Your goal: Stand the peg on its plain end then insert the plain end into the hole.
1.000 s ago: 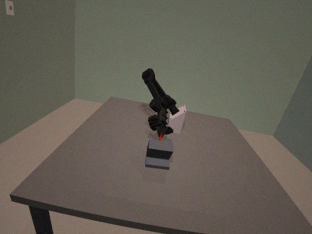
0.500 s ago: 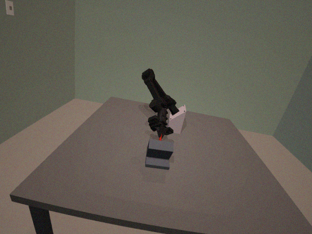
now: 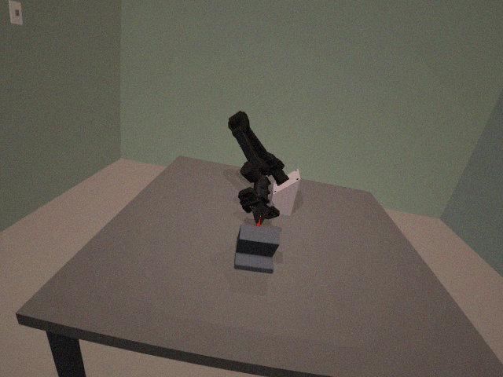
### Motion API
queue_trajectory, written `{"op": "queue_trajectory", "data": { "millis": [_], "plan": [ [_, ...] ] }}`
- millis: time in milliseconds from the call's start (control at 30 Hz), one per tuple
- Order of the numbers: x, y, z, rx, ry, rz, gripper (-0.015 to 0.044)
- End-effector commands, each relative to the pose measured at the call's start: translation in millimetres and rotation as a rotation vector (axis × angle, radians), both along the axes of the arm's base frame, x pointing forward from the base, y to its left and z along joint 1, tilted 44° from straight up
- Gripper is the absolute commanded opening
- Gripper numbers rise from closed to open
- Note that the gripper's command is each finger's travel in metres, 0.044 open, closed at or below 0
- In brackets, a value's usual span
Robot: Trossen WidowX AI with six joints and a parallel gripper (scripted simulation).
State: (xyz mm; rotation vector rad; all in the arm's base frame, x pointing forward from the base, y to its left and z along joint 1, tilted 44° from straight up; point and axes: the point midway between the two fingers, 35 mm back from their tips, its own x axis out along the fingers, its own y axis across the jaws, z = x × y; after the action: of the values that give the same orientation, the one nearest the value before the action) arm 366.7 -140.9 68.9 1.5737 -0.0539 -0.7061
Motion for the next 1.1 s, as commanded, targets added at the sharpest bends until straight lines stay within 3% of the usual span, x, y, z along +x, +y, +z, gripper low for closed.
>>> {"op": "queue_trajectory", "data": {
  "millis": [0, 1067],
  "plan": [
    [3, -1, -1, -0.001, -0.002, 0.003, 0.0000],
    [15, -7, -7, -0.001, -0.002, 0.003, 0.0000]
  ]
}}
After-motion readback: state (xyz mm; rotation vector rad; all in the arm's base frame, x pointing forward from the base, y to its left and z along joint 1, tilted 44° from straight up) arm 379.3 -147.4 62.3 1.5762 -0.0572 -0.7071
